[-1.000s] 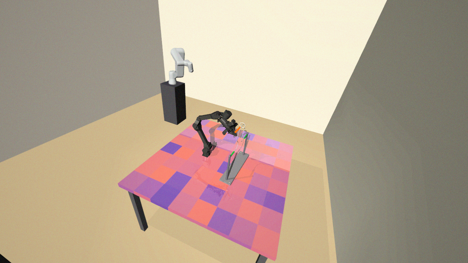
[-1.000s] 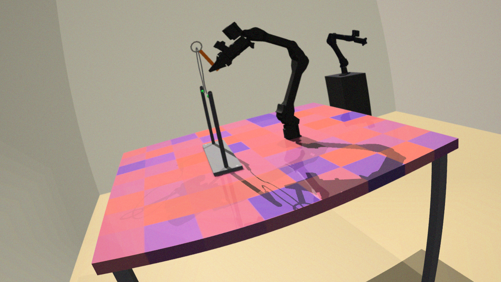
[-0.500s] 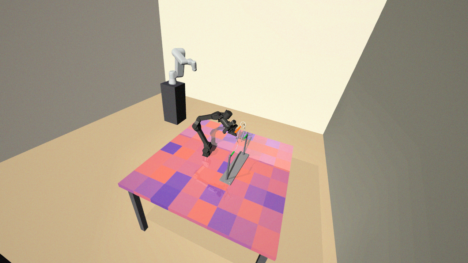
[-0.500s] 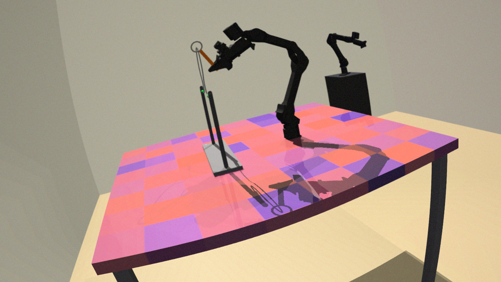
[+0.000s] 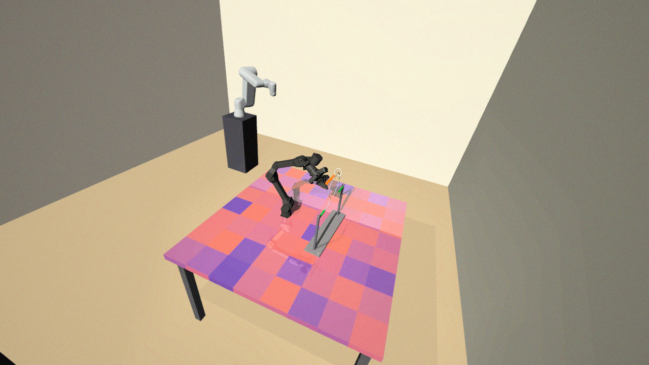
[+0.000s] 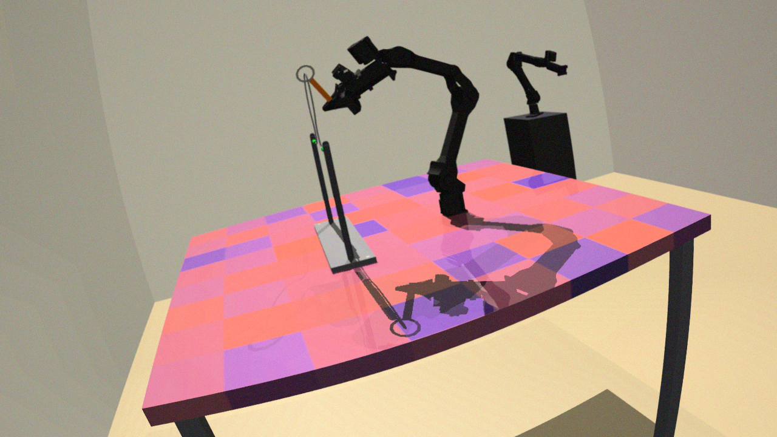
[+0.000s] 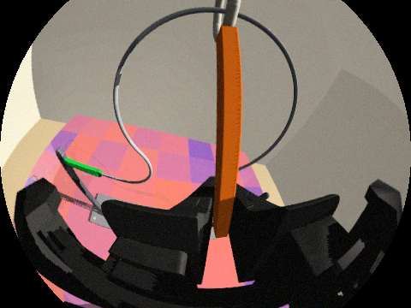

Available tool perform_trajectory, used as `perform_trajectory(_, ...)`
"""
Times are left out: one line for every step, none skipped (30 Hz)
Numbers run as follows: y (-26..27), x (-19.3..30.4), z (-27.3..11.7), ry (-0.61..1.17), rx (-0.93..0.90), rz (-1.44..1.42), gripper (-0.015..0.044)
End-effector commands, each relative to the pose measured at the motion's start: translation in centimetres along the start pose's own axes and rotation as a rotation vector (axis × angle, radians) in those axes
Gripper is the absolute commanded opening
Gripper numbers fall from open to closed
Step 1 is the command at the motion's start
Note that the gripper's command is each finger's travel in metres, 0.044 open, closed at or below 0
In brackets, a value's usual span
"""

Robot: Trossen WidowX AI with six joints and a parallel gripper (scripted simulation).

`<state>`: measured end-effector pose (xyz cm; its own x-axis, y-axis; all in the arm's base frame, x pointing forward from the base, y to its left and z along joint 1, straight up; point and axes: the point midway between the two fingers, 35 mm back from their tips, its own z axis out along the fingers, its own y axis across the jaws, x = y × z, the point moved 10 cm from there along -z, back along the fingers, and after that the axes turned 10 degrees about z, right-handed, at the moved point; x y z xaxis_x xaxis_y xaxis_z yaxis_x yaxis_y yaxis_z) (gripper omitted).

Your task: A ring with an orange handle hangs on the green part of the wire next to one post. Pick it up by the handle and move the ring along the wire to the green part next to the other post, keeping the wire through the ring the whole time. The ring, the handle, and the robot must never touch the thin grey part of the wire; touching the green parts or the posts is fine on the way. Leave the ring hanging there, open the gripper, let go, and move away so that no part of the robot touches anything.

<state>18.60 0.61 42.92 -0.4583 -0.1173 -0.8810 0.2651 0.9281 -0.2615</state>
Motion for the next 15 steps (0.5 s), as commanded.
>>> perform_trajectory(0.15,0.25,0.05,-0.007,0.023,-0.045,-0.0150)
perform_trajectory(0.17,0.27,0.06,-0.010,0.028,-0.056,-0.0150)
perform_trajectory(0.20,0.30,0.06,-0.012,0.034,-0.067,-0.0150)
perform_trajectory(0.22,0.32,0.07,-0.015,0.040,-0.078,-0.0150)
perform_trajectory(0.25,0.35,0.08,-0.018,0.046,-0.089,-0.0150)
perform_trajectory(0.27,0.37,0.08,-0.020,0.052,-0.099,-0.0150)
perform_trajectory(0.30,0.39,0.09,-0.023,0.058,-0.110,-0.0150)
perform_trajectory(0.32,0.42,0.10,-0.025,0.064,-0.121,-0.0150)
perform_trajectory(0.34,0.44,0.11,-0.028,0.069,-0.132,-0.0150)
perform_trajectory(0.37,0.47,0.11,-0.030,0.075,-0.143,-0.0150)
perform_trajectory(0.39,0.49,0.12,-0.033,0.081,-0.154,-0.0150)
perform_trajectory(0.41,0.51,0.13,-0.035,0.087,-0.164,-0.0150)
perform_trajectory(0.44,0.54,0.14,-0.038,0.093,-0.175,-0.0150)
perform_trajectory(0.46,0.57,0.15,-0.040,0.099,-0.186,-0.0150)
perform_trajectory(0.48,0.59,0.15,-0.043,0.104,-0.197,-0.0150)
